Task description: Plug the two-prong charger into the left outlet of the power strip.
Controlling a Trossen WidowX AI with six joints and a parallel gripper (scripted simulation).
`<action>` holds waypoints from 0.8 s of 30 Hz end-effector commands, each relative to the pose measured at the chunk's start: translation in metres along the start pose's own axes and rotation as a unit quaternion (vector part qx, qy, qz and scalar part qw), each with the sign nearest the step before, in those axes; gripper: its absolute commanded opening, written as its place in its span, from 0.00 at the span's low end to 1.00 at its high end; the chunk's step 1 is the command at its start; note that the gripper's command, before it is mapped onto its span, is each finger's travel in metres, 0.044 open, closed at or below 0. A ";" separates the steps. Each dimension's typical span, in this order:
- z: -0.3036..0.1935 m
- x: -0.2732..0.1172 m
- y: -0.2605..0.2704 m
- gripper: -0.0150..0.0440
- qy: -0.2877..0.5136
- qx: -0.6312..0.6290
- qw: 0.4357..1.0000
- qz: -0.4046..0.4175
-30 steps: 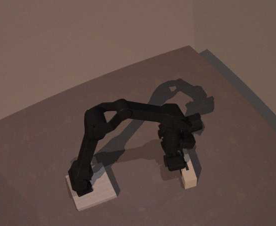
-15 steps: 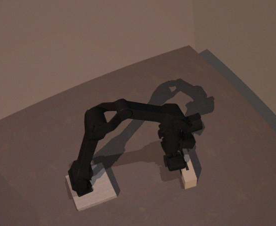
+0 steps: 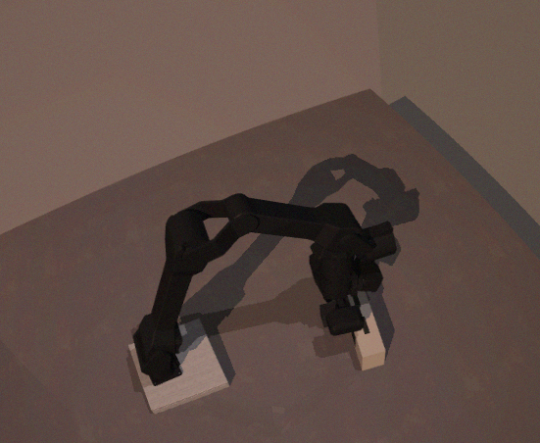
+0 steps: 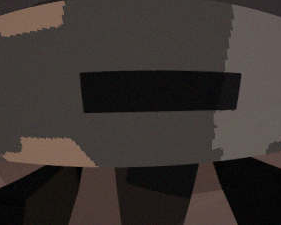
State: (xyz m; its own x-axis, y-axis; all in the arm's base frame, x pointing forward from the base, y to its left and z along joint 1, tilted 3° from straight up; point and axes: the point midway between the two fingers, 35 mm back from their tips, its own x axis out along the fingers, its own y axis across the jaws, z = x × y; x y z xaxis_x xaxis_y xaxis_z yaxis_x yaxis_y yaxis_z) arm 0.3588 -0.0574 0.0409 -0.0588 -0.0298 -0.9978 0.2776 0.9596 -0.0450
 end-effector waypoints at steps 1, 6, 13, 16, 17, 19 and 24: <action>0.000 0.000 0.000 1.00 -0.001 0.000 1.000 0.000; -0.001 0.000 0.000 1.00 -0.002 0.000 1.000 0.000; -0.003 0.000 0.000 1.00 -0.004 0.000 1.000 0.000; -0.003 0.000 0.000 1.00 -0.005 0.000 1.000 0.001; -0.004 0.000 0.000 1.00 -0.005 0.000 1.000 0.001; -0.004 0.001 0.000 1.00 -0.005 0.000 1.000 0.001; -0.005 0.001 0.000 1.00 -0.007 0.000 1.000 0.001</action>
State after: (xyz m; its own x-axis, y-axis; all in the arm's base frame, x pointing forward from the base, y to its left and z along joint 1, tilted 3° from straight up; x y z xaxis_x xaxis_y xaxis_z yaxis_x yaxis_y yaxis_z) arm 0.3557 -0.0564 0.0421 -0.0417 -0.0325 -0.9986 0.2766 0.9600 -0.0428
